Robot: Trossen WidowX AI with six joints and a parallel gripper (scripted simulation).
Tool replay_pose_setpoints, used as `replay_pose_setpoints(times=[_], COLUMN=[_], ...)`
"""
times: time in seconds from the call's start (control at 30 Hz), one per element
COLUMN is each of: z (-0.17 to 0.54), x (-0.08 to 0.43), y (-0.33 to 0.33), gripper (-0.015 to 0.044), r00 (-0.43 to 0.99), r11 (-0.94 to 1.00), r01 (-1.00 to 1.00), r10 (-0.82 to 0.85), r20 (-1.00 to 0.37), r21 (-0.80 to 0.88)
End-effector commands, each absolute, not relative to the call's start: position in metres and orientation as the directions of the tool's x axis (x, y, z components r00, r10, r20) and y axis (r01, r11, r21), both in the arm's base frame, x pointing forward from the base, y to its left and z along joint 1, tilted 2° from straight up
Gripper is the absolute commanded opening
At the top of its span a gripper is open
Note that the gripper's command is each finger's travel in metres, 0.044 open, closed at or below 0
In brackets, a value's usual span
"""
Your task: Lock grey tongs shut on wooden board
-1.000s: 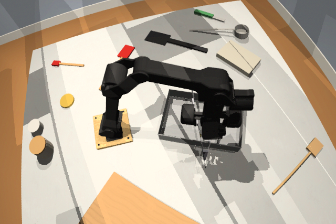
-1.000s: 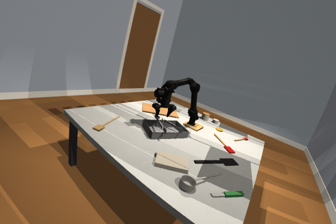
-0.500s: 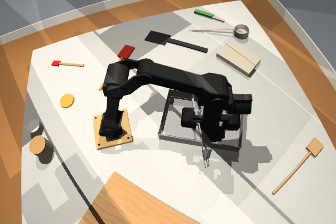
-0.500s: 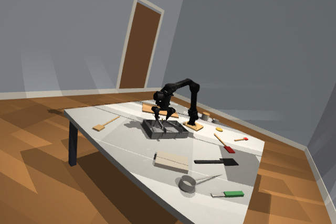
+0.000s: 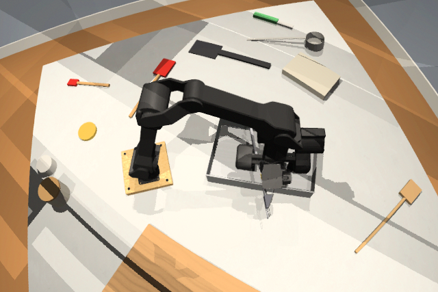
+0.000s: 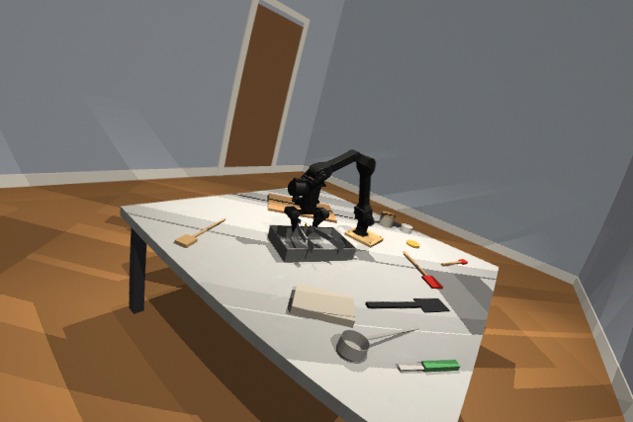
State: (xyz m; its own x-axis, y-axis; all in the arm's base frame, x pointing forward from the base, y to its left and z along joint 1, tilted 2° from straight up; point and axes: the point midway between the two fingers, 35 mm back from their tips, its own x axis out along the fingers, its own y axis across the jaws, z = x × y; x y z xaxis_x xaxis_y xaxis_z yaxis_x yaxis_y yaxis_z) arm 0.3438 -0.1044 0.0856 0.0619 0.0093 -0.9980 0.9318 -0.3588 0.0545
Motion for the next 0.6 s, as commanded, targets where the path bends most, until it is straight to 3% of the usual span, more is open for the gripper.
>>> replay_pose_setpoints(times=[0.0,0.47,0.57], z=[0.077,0.059,0.062], x=[0.343,0.341,0.342], y=[-0.104,-0.103,-0.103], gripper=[0.044,0.044,0.0361], r00=[0.056,0.056,0.06], r11=[-0.361,-0.361,-0.359], r01=[0.931,0.931,0.932], r10=[0.006,0.006,0.01], r20=[-0.998,-0.998,-0.998], r21=[0.05,0.05,0.052])
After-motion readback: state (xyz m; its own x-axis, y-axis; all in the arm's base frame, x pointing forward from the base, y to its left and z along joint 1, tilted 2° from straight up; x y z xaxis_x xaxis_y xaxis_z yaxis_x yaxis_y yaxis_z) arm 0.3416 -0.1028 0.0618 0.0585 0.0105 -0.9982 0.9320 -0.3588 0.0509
